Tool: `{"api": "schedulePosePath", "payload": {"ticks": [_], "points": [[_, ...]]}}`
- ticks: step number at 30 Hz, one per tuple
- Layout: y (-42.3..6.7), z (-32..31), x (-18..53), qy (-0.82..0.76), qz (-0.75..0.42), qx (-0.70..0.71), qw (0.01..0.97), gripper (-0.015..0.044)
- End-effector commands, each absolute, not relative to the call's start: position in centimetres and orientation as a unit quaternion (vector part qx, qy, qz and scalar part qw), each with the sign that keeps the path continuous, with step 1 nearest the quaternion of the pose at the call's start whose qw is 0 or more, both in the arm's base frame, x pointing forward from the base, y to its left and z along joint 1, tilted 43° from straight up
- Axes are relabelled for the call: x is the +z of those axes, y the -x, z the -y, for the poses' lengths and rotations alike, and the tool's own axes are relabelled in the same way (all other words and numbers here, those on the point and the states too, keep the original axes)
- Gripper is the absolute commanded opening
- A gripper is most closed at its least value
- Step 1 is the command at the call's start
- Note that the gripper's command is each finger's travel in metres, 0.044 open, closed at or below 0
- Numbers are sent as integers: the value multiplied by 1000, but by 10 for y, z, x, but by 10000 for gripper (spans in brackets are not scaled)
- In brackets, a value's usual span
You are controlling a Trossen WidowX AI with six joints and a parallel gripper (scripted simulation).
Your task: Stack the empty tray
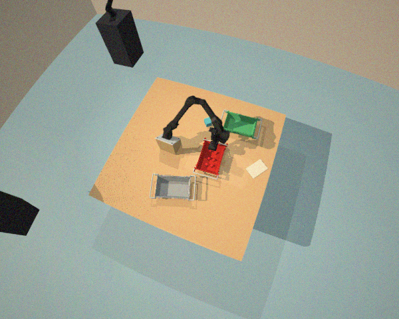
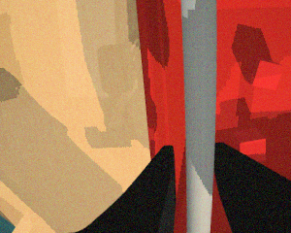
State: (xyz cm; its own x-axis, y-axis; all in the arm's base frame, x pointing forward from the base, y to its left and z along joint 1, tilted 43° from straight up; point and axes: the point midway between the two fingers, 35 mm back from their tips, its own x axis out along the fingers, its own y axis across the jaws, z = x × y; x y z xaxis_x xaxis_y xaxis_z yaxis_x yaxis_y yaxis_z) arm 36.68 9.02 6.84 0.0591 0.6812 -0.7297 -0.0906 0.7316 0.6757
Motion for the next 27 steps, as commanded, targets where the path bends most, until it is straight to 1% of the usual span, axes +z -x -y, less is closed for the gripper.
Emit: {"api": "schedulePosePath", "payload": {"ticks": [1,6,14,27], "points": [[-367,-86,48,-233,-629,279,687,82],[-368,-84,45,-233,-629,279,687,82],[-366,-61,80,-233,-630,278,687,82],[-367,-62,74,-233,-631,274,687,82]]}}
